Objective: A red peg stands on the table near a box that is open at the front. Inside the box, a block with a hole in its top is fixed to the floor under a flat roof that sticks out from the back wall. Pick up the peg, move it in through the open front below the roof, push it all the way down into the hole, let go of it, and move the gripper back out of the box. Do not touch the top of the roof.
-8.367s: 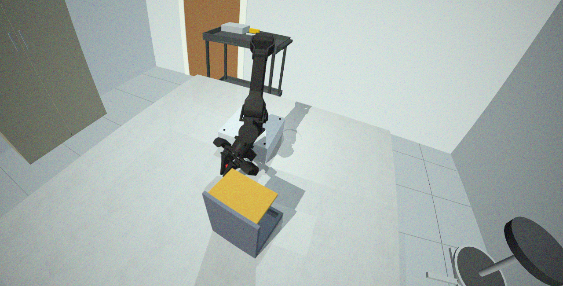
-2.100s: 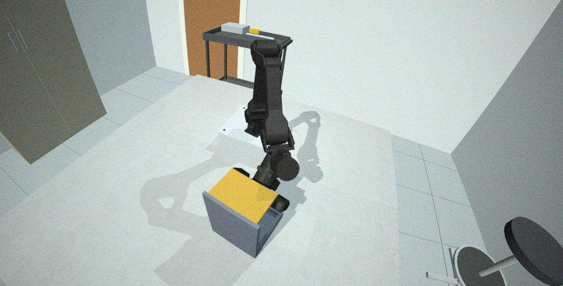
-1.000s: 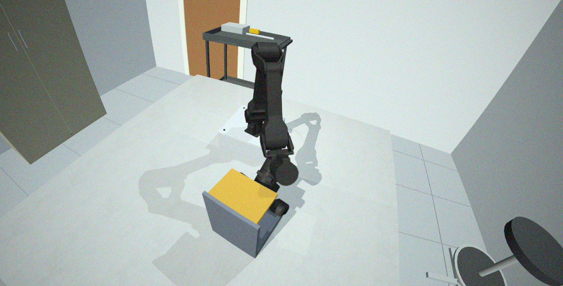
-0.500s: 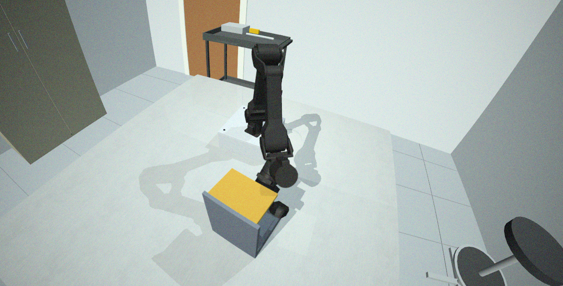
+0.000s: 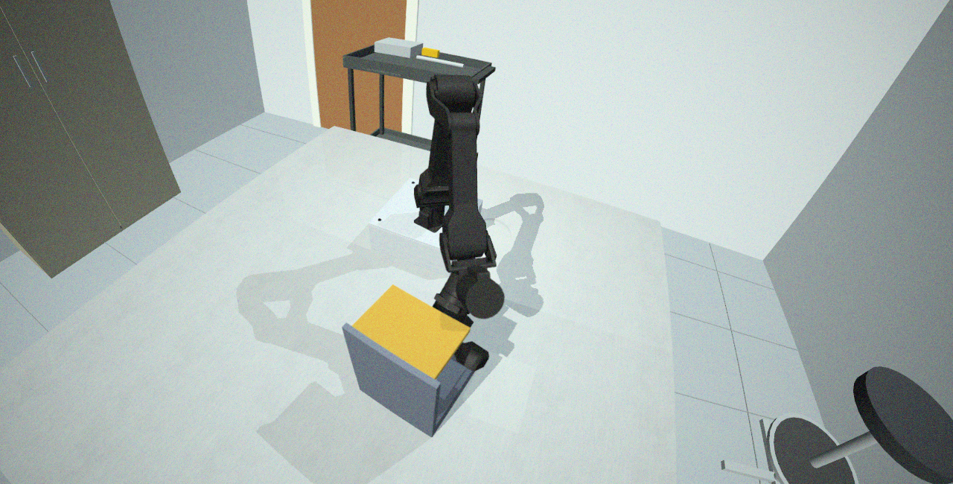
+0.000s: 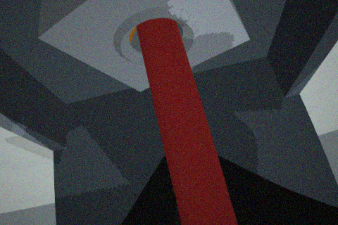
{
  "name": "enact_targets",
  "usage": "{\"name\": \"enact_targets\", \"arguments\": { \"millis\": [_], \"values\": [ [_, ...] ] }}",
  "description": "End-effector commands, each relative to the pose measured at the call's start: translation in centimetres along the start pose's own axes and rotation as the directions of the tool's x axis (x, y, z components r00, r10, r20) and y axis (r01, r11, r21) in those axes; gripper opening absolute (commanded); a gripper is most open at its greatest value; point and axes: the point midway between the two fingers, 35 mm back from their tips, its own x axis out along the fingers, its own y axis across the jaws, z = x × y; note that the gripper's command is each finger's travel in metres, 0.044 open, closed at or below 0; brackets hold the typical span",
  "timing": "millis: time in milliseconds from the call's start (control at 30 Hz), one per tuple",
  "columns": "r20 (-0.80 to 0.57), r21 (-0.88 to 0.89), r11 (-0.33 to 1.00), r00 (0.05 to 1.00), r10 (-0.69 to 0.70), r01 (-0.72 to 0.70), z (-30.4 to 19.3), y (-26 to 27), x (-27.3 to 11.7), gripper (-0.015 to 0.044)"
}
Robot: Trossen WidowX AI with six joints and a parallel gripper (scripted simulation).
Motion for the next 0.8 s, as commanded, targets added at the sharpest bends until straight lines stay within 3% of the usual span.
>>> {"name": "enact_targets", "arguments": {
  "millis": [0,600,767],
  "values": [
    [0.025,-0.017,1.000,1.000,0.006,-0.006,0.95,0.22,0.45,0.0000],
    [0.025,-0.017,1.000,1.000,0.006,-0.006,1.42,0.23,0.89,0.0000],
    [0.009,-0.006,1.000,1.000,0.005,-0.005,0.86,0.12,0.68,0.0131]
  ]
}}
